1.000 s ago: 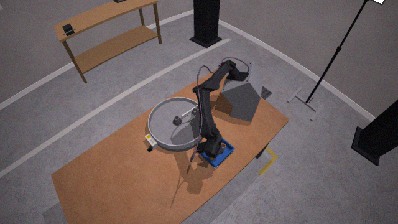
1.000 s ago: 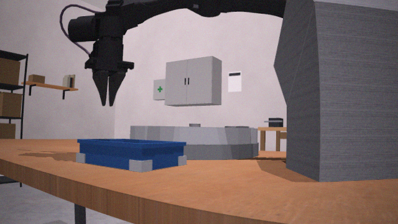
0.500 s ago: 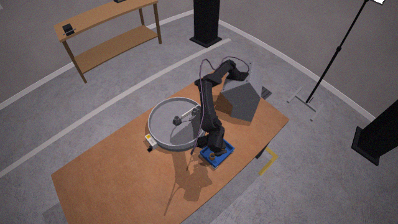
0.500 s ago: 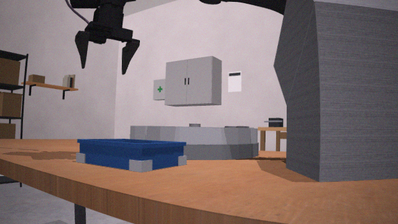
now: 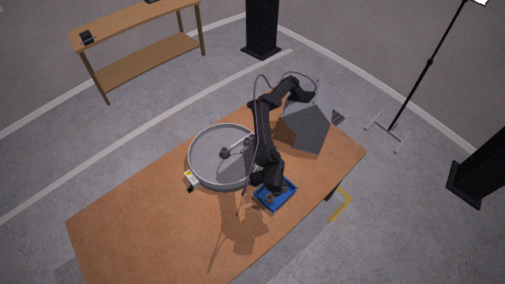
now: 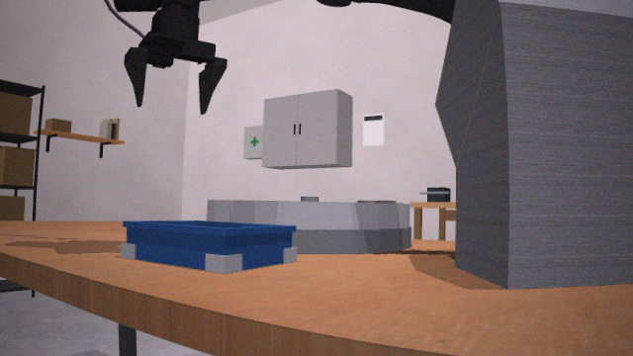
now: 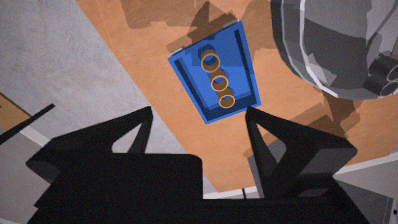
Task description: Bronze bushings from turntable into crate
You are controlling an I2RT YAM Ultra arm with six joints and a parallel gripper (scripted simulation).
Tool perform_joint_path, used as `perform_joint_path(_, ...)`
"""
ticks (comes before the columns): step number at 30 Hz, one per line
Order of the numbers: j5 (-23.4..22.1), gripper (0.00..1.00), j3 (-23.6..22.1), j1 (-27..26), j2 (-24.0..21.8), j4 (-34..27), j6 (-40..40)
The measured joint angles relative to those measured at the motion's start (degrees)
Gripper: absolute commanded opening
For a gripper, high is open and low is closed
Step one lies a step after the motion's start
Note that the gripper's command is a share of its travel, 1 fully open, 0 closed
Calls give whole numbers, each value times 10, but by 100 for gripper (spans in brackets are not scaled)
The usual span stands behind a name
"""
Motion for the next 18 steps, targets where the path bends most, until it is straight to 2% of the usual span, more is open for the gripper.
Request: perform_joint_path(18,0,100,0,0,0,-5,2)
